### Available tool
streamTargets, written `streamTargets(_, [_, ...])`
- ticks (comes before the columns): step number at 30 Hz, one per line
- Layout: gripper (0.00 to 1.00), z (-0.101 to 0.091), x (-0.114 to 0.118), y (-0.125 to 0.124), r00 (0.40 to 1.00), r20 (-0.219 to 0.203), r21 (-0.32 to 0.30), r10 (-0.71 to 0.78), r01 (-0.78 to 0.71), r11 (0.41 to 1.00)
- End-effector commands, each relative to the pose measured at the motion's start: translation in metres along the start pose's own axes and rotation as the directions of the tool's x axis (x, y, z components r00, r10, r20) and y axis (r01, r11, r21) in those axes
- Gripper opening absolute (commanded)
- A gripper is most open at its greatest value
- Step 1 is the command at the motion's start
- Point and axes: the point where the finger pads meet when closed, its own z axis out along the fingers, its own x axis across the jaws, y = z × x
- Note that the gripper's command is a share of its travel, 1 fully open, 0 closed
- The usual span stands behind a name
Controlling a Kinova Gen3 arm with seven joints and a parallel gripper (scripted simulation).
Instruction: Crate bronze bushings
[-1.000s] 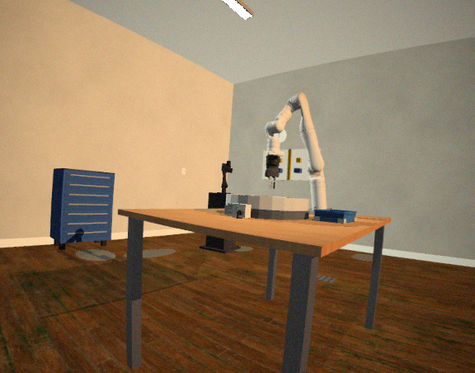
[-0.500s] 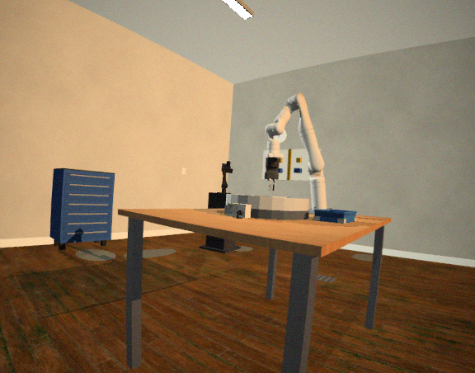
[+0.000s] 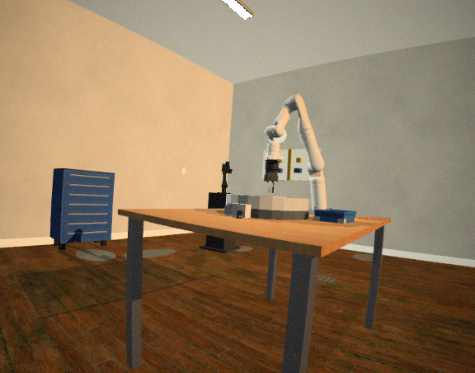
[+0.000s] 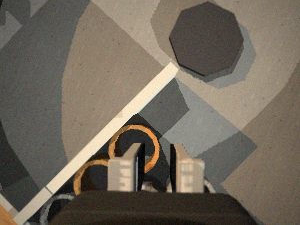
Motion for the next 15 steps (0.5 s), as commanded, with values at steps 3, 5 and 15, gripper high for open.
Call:
streamTargets(3, [0.45, 0.004, -0.004, -0.002, 1.000, 0.013, 0.003, -0.007, 0.007, 1.000])
streamTargets(5, [0.45, 0.004, -0.004, -0.002, 1.000, 0.013, 0.003, -0.007, 0.007, 1.000])
streamTargets(15, [0.45, 0.016, -0.005, -0.003, 1.000, 0.013, 0.003, -0.007, 0.007, 1.000])
